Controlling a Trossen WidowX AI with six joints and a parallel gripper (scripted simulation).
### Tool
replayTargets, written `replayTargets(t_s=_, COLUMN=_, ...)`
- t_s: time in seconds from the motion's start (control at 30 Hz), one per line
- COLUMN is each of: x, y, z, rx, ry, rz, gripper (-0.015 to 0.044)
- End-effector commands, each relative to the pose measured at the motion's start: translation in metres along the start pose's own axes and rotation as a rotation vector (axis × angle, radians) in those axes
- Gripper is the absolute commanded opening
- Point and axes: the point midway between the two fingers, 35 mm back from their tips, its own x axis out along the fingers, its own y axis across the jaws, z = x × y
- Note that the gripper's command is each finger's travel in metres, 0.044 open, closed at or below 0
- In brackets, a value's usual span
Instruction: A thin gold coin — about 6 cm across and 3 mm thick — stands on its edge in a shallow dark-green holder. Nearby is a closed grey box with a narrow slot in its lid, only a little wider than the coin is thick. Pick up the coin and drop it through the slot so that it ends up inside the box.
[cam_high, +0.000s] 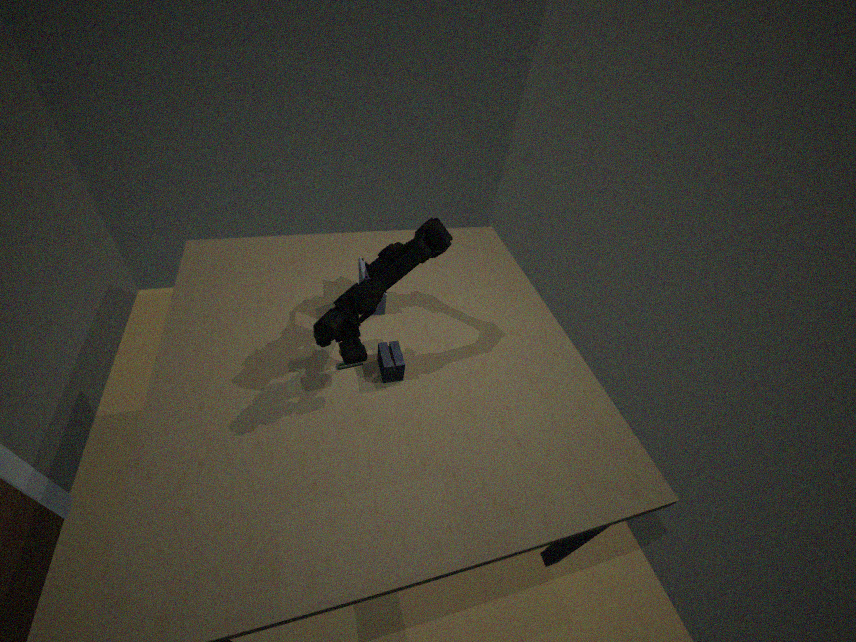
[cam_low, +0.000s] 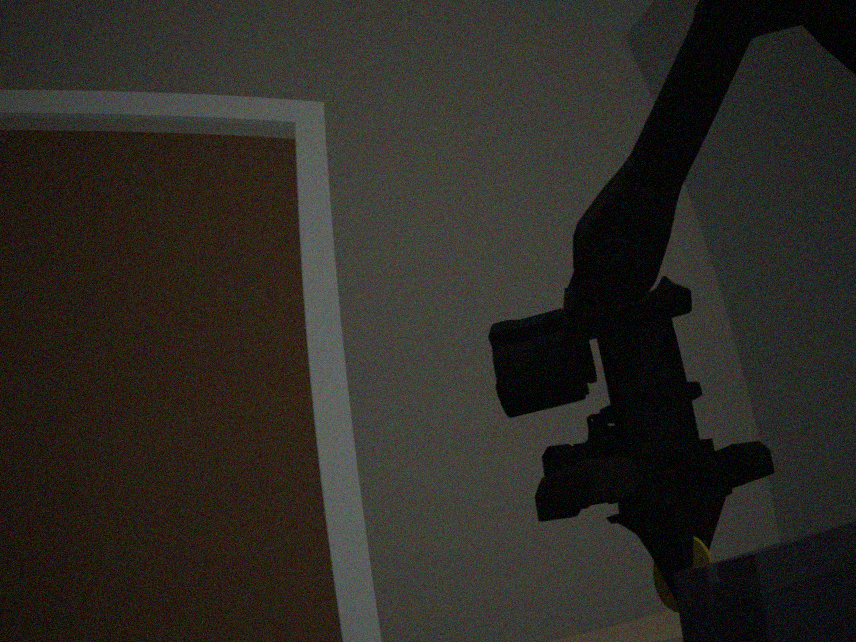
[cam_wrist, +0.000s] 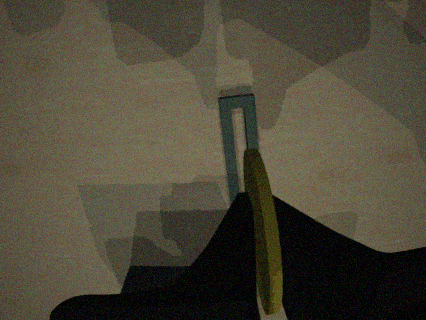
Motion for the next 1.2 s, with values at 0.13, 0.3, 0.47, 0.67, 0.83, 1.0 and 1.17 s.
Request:
replayTargets(t_s=0.13, x=-0.021, y=0.001, z=0.001, rx=-0.005, ry=-0.005, rz=0.001, gripper=0.0000)
replayTargets(t_s=0.3, x=-0.034, y=0.000, z=0.000, rx=-0.002, ry=-0.003, rz=0.000, gripper=0.0000)
replayTargets(t_s=0.47, x=-0.046, y=-0.001, z=-0.001, rx=0.000, ry=0.000, rz=-0.001, gripper=0.0000)
replayTargets(t_s=0.67, x=-0.053, y=-0.002, z=-0.002, rx=-0.021, ry=0.002, rz=-0.001, gripper=0.0000)
replayTargets(t_s=0.83, x=-0.053, y=-0.001, z=-0.001, rx=-0.187, ry=0.002, rz=-0.001, gripper=0.0000)
replayTargets(t_s=1.0, x=-0.053, y=-0.001, z=0.000, rx=-0.359, ry=0.002, rz=-0.001, gripper=0.0000)
replayTargets(t_s=1.17, x=-0.053, y=-0.001, z=0.001, rx=-0.531, ry=0.002, rz=-0.001, gripper=0.0000)
